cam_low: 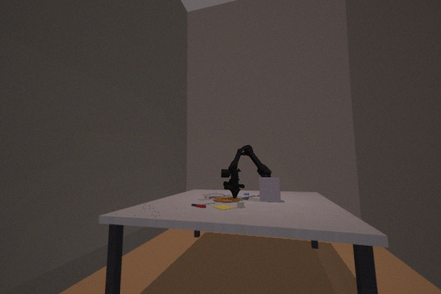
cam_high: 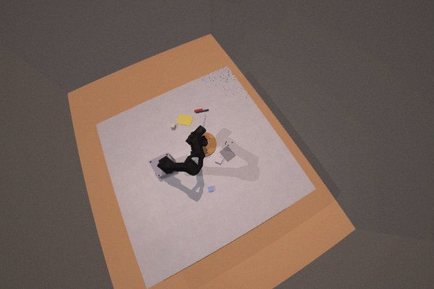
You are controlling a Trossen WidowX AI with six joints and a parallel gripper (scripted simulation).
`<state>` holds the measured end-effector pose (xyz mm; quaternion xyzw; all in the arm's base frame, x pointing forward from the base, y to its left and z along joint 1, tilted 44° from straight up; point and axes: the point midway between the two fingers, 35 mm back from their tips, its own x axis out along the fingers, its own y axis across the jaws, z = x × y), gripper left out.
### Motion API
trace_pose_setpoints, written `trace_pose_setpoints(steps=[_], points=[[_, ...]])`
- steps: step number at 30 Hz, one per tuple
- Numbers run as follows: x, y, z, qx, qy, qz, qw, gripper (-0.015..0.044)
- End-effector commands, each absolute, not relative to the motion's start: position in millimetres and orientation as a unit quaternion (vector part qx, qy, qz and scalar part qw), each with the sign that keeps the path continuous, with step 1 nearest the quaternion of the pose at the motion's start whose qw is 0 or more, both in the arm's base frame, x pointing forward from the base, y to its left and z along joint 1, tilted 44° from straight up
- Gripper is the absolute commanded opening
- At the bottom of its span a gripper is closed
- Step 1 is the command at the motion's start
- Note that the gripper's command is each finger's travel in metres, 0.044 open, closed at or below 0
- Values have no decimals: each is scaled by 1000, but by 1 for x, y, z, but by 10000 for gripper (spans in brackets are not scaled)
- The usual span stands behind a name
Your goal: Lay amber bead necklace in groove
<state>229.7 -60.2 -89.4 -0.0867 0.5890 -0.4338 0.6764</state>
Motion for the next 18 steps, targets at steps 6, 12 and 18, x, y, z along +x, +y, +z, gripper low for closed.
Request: trace_pose_setpoints(steps=[6,12,18], points=[[225,-62,-90,-91,594,-434,672,0],[225,-62,-90,-91,594,-434,672,0],[230,-60,-89,-87,589,-434,676,157]])
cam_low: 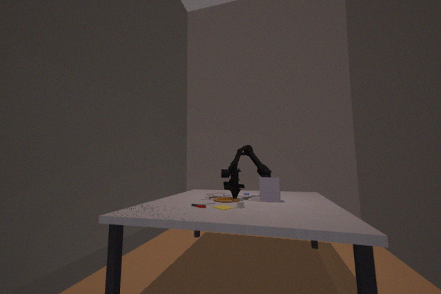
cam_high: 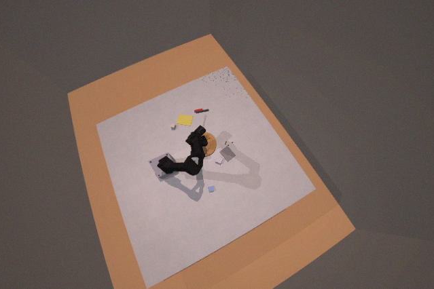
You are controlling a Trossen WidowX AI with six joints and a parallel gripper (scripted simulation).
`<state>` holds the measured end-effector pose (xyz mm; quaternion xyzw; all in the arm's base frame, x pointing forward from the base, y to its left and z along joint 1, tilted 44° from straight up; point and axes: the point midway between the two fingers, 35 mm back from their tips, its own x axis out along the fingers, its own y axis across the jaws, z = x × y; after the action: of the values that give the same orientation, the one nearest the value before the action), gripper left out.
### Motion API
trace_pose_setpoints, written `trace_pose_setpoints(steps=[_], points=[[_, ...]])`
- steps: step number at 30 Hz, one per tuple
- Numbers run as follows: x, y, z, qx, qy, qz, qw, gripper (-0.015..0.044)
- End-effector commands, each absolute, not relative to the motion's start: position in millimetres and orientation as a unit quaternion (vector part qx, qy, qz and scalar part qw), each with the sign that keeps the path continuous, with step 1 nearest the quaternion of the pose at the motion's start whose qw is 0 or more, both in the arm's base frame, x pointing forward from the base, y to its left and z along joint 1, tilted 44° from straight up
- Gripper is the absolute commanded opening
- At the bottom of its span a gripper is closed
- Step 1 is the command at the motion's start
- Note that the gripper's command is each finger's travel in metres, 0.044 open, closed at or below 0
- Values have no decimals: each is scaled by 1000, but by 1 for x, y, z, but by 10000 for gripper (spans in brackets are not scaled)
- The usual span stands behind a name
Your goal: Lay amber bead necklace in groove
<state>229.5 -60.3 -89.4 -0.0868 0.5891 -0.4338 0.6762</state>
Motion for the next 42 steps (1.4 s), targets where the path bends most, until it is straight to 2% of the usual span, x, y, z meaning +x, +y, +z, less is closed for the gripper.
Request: trace_pose_setpoints(steps=[1,11,29,41,42], points=[[230,-60,-89,-87,589,-434,676,184],[228,-53,-82,-89,592,-433,673,440],[227,-51,-78,-90,594,-433,672,440],[307,-33,-81,-306,702,-214,606,125],[315,-32,-81,-326,709,-191,596,120]])
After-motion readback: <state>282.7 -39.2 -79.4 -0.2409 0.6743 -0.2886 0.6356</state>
